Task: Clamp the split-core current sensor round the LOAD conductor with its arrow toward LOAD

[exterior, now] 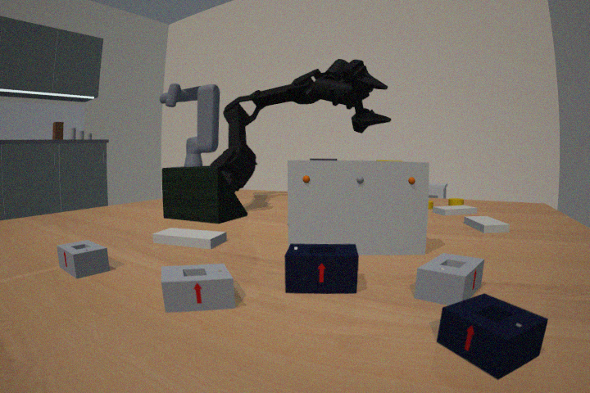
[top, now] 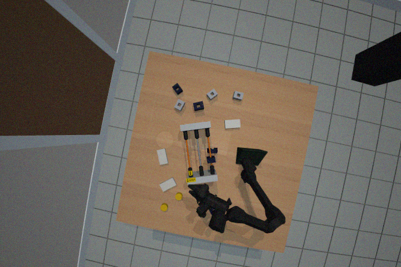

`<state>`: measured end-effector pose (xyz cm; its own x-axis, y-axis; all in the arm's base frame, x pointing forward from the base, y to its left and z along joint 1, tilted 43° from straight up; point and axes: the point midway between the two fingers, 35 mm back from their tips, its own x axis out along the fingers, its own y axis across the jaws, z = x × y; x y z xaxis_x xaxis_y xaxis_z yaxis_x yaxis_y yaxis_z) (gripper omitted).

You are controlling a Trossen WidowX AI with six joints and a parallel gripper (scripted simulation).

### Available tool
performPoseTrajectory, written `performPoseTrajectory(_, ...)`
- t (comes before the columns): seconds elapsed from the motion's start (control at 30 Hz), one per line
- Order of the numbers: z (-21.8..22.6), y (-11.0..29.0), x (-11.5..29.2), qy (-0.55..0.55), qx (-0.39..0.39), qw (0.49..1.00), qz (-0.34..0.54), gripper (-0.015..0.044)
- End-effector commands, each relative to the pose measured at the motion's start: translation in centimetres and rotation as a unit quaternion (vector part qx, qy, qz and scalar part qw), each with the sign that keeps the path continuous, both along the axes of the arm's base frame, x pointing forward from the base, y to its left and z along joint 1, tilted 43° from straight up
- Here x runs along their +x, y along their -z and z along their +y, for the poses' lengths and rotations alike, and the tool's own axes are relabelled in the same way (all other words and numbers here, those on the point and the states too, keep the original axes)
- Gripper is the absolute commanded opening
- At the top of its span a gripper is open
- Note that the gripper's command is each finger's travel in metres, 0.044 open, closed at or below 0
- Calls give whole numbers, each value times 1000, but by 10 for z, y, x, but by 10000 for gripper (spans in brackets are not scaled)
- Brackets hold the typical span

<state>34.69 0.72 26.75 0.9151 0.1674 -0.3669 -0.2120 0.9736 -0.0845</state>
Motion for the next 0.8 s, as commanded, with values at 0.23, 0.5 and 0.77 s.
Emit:
performPoseTrajectory(0.23,5,45,-6,-247,168,902,311,440)
performPoseTrajectory(0.5,8,39,-15,-264,240,865,354,440)
performPoseTrajectory(0.77,8,39,-15,-264,240,865,354,440)
